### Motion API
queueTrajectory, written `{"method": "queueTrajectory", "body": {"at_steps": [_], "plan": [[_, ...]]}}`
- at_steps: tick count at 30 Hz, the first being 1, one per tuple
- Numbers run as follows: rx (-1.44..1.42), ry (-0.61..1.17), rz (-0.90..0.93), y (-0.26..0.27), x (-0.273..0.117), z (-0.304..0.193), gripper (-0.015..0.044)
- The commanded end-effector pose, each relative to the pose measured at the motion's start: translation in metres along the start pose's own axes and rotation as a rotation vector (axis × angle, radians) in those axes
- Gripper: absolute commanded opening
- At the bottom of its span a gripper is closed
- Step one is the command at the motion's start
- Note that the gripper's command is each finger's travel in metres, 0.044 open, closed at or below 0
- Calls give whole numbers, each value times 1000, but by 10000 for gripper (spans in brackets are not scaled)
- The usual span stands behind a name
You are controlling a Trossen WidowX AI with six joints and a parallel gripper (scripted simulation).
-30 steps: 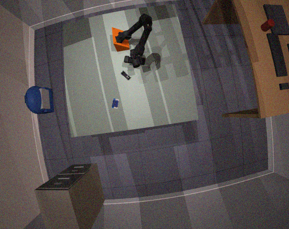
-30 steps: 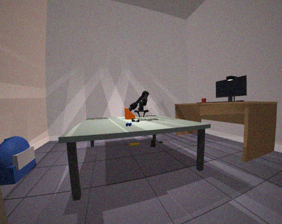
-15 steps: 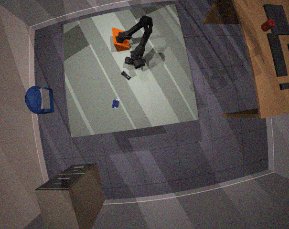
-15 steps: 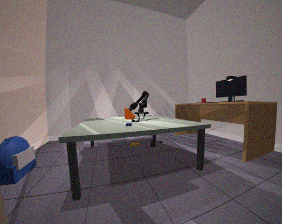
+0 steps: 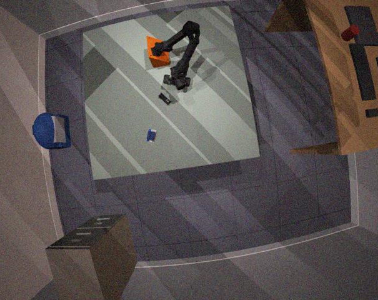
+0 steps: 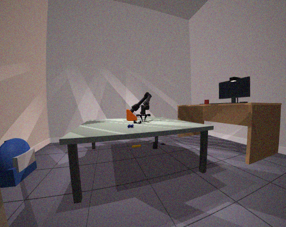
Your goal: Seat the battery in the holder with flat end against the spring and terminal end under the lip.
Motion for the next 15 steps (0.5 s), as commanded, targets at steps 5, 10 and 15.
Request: {"method": "queueTrajectory", "body": {"at_steps": [5, 10, 15], "plan": [[3, 1, 2, 0, 0, 0, 82], [21, 20, 1, 1, -19, -5, 82], [5, 4, 4, 1, -46, -1, 82]]}}
Point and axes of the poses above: the point midway between the two fingers, 35 mm back from their tips, its own x axis out along the fingers, its own y axis across the jaws, z = x × y, the point moved 4 cm from there along -x, back along the fingers, and after that the axes turned 4 degrees about -x, right-handed, at the moved point
